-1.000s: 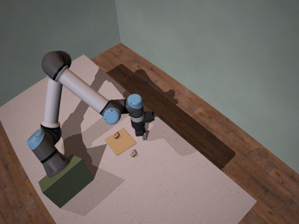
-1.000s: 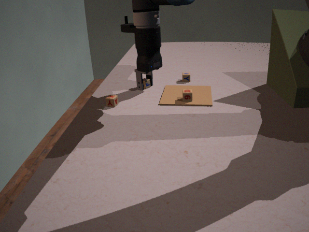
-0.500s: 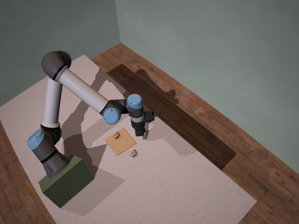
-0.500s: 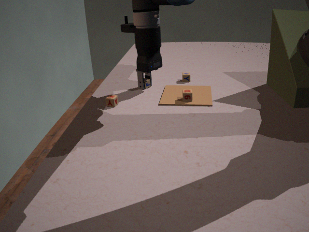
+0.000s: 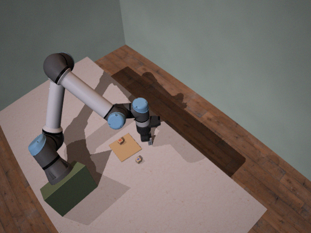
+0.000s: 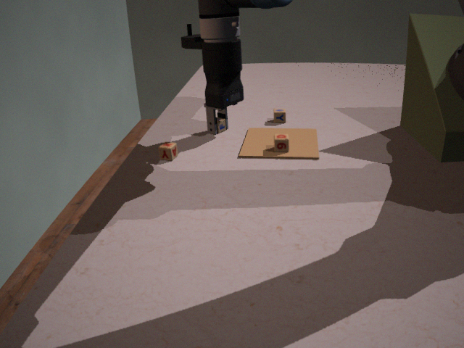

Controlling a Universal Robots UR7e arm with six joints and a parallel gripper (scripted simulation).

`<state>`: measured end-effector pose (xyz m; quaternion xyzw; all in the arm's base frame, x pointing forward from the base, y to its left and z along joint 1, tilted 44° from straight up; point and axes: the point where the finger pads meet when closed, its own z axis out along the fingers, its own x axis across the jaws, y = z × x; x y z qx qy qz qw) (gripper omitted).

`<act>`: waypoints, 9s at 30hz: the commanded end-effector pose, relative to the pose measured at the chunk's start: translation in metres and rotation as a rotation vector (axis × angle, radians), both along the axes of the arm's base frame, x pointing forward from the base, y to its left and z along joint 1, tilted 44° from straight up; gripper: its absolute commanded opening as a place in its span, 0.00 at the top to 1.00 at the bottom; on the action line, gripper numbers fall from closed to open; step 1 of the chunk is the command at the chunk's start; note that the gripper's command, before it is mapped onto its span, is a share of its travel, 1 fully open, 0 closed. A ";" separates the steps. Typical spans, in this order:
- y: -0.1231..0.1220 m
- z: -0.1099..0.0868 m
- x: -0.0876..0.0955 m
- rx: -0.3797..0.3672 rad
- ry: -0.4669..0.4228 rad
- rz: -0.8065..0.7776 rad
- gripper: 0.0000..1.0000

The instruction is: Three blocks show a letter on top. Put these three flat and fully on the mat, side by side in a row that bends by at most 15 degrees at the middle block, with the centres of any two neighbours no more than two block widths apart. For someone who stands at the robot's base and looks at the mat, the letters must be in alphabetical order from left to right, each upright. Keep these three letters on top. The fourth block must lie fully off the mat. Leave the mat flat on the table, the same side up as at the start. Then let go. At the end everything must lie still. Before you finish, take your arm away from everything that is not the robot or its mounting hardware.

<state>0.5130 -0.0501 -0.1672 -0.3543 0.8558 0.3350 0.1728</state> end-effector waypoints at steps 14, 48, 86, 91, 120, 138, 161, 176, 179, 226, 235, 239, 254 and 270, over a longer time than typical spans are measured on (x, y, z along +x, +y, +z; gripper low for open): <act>-0.030 0.030 -0.002 -0.001 -0.001 -0.001 0.51; -0.063 0.082 -0.021 0.007 0.093 -0.098 0.51; -0.005 0.132 -0.122 0.056 0.670 -0.691 0.51; -0.004 0.132 -0.123 0.057 0.673 -0.694 0.51; 0.030 0.097 -0.120 0.056 0.673 -0.695 0.51; 0.062 0.064 -0.117 0.056 0.673 -0.695 0.51; 0.063 0.064 -0.117 0.056 0.673 -0.695 0.51; 0.063 0.064 -0.117 0.056 0.673 -0.695 0.51; 0.063 0.064 -0.117 0.056 0.673 -0.695 0.51; 0.064 0.062 -0.116 0.056 0.673 -0.694 0.51; 0.066 0.061 -0.116 0.056 0.673 -0.694 0.51; 0.066 0.061 -0.116 0.056 0.673 -0.694 0.51; 0.066 0.061 -0.116 0.056 0.673 -0.694 0.51; 0.066 0.061 -0.116 0.056 0.673 -0.694 0.51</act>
